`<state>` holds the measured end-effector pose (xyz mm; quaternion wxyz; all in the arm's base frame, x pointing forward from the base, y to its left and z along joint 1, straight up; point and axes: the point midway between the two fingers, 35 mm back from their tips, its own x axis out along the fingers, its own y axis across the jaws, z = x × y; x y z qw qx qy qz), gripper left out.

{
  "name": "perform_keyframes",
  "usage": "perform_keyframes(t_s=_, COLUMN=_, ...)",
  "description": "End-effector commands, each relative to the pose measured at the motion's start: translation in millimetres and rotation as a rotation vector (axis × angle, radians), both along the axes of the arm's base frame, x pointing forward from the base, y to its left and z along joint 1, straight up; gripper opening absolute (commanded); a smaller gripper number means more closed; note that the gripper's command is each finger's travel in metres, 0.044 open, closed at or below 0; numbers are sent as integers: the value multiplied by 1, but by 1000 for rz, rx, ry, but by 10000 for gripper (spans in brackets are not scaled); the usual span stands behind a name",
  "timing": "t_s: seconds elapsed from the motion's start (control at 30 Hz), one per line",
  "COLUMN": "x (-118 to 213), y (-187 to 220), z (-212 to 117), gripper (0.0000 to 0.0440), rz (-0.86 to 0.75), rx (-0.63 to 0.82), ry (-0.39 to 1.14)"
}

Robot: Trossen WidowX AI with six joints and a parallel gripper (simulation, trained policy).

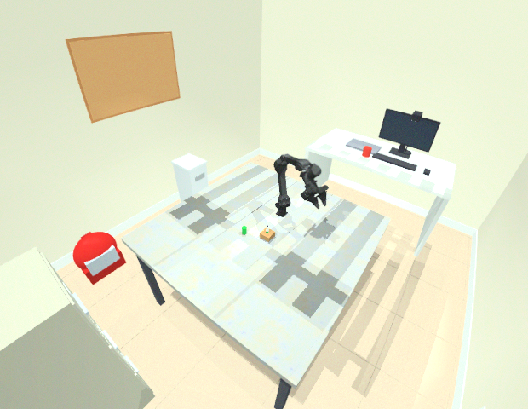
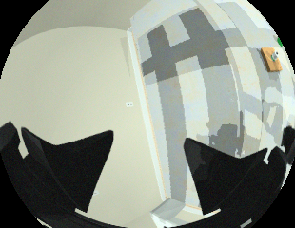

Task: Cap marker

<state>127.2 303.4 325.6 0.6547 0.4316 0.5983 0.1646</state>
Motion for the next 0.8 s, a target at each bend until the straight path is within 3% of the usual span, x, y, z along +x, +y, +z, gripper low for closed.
perform_keyframes(t_s=0.0, x=10, y=-6, z=-3, gripper=334, rz=-22, rx=-24, ry=14)
perform_keyframes(t_s=0.77, x=63, y=-50, z=-30, gripper=335, rz=-169, rx=-171, ry=106)
